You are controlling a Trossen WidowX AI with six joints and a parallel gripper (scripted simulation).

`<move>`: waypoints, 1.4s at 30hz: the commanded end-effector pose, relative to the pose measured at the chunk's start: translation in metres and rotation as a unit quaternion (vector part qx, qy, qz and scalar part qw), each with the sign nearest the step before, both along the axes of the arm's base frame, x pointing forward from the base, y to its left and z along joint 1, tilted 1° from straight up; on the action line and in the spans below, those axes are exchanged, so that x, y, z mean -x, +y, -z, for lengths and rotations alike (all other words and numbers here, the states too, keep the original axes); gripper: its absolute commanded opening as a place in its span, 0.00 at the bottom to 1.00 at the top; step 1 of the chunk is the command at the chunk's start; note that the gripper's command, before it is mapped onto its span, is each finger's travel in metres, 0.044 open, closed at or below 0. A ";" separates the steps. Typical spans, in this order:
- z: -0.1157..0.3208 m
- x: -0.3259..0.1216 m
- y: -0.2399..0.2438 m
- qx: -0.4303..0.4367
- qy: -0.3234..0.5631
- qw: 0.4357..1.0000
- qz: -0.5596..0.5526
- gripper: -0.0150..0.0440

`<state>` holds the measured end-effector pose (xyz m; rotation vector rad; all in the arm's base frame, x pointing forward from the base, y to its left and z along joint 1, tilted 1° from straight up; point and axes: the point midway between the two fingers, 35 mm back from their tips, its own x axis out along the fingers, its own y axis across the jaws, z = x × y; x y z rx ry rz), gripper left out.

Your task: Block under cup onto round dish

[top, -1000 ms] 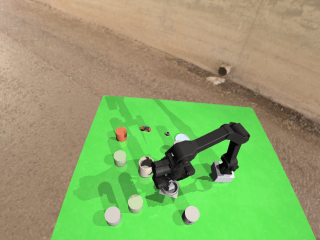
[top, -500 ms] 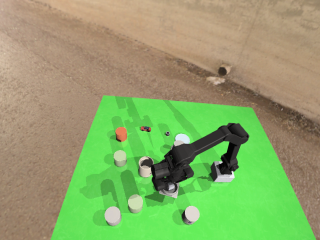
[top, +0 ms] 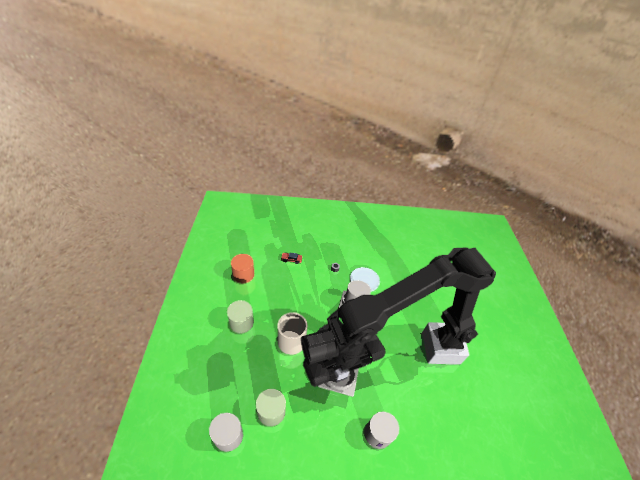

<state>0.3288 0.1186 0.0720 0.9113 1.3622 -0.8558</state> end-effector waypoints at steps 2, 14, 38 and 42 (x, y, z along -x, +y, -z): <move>0.005 0.000 0.000 0.001 -0.002 1.000 0.003 0.69; 0.004 -0.001 0.000 0.001 -0.002 1.000 0.003 0.36; -0.089 0.002 -0.005 0.001 -0.002 1.000 0.004 0.25; -0.085 -0.003 -0.021 0.002 -0.002 1.000 0.005 0.25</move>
